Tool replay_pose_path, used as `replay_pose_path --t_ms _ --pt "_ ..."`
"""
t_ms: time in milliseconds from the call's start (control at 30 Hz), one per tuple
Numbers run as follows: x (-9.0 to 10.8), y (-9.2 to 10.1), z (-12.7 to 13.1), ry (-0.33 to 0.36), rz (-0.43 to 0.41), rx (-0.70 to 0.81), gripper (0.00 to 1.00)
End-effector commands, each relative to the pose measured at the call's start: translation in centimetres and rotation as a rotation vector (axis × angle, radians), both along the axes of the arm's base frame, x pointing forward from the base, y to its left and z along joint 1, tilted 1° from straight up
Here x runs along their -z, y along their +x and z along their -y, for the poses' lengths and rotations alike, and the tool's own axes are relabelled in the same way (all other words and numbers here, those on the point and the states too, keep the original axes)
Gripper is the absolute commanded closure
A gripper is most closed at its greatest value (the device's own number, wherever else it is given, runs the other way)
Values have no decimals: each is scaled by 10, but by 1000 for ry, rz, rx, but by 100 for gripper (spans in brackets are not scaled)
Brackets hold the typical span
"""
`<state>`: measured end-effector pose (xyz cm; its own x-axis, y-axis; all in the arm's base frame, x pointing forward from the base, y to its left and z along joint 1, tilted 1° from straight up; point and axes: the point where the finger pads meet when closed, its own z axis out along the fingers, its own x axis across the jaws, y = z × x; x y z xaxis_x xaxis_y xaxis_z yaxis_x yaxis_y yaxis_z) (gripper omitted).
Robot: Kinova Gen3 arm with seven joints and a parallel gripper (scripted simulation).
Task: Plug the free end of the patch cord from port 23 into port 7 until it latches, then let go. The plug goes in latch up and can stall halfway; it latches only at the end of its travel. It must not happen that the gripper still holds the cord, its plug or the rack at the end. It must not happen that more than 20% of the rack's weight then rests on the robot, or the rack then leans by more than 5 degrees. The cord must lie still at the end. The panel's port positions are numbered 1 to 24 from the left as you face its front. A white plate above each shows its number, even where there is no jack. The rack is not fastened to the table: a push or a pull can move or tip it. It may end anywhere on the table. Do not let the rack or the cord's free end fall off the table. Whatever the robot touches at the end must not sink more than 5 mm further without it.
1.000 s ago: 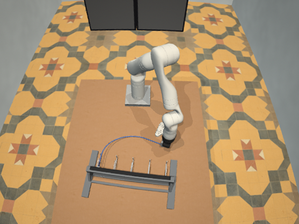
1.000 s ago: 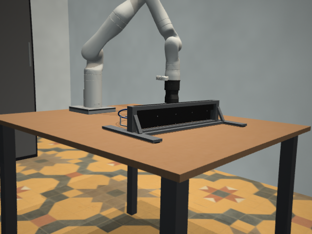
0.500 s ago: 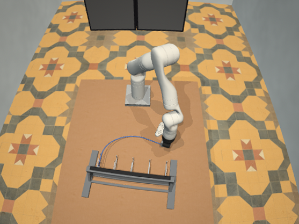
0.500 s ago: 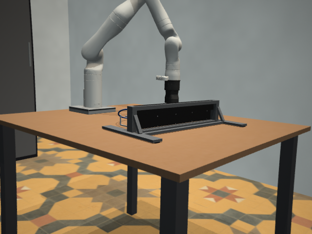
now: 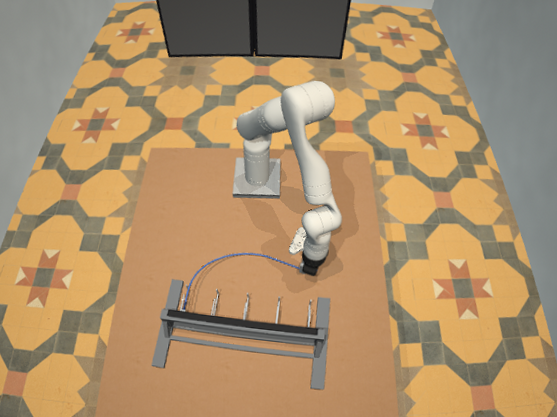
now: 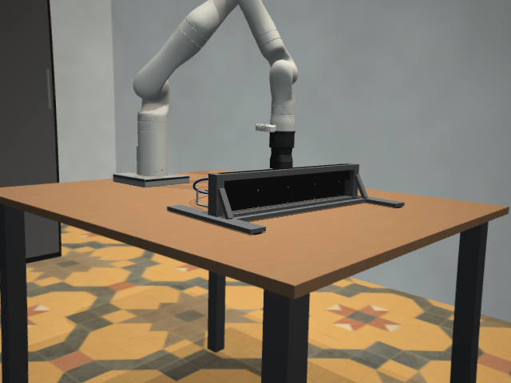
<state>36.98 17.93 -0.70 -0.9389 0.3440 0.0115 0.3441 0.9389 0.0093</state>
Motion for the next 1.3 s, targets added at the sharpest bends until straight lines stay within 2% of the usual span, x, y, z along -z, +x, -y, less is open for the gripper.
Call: replay_pose_path --t_ms 0,533,1267 --pt "1 0 0 3 1 12 100" --pt "-6 -2 0 0 -4 12 100" --pt "-39 0 0 2 -2 12 100"
